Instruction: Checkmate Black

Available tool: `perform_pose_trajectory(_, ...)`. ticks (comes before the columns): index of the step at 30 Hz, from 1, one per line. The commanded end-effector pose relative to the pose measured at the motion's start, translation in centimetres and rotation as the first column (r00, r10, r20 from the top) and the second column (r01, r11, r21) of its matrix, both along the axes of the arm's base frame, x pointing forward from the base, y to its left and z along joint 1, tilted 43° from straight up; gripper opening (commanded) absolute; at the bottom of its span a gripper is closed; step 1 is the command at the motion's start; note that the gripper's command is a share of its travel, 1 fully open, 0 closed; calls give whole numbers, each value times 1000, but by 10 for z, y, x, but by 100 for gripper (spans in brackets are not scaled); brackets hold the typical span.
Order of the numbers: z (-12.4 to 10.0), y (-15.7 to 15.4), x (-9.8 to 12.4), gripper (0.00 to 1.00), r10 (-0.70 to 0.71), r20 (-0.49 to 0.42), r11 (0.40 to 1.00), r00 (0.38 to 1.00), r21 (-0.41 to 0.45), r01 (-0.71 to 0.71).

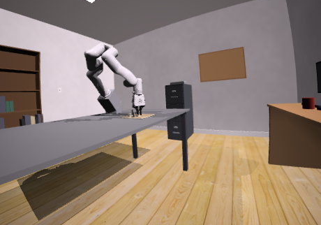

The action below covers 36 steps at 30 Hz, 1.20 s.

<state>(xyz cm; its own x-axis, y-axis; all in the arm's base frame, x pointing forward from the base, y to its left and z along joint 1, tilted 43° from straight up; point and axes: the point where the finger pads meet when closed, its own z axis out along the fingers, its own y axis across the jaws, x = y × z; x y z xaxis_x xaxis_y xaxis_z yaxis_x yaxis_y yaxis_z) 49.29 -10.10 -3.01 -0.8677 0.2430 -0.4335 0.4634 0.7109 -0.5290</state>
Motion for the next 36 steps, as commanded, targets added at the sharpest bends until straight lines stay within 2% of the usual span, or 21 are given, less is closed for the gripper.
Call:
perform_pose_trajectory(1,8,7,0,0,2,3,1000,1000,1,-2)
perform_pose_trajectory(9,48,43,-11,0,2,3,1000,1000,1,-2)
perform_pose_trajectory(11,48,43,-11,0,2,3,1000,1000,1,-2)
perform_pose_trajectory(18,72,65,-17,0,2,3,1000,1000,1,-2)
perform_pose_trajectory(31,72,68,-18,0,-4,8,1000,1000,2,4)
perform_pose_trajectory(33,64,75,-26,0,-34,34,999,999,11,33)
perform_pose_trajectory(36,42,94,-50,0,-122,110,992,986,39,118)
